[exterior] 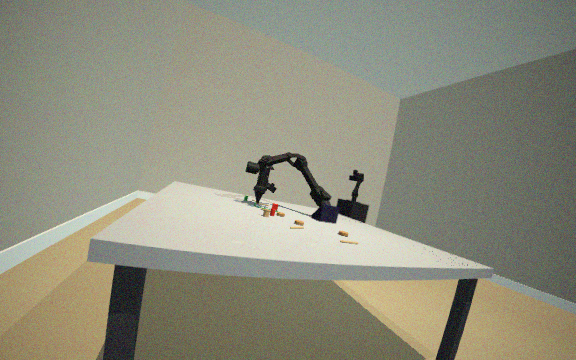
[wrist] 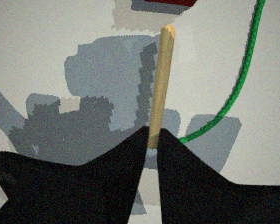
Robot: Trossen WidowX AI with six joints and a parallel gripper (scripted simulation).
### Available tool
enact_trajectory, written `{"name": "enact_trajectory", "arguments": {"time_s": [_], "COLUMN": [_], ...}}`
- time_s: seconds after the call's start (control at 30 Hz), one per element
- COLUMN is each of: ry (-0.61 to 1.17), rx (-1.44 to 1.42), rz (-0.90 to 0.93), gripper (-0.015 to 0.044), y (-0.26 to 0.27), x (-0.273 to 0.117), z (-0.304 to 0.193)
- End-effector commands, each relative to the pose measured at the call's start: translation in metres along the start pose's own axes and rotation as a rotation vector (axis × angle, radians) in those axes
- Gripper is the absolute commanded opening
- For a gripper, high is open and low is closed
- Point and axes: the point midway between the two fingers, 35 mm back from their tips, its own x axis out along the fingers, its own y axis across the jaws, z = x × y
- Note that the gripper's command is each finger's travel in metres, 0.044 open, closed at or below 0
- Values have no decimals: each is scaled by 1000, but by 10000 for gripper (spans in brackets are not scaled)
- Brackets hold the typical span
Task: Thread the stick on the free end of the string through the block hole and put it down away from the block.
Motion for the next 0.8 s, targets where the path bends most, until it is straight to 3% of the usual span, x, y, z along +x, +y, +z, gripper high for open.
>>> {"name": "enact_trajectory", "arguments": {"time_s": [0.0,0.77], "ry": [2,3], "rx": [5,5], "rz": [1,1], "gripper": [0,0], "y": [1,2], "x": [0,0], "z": [6,25]}}
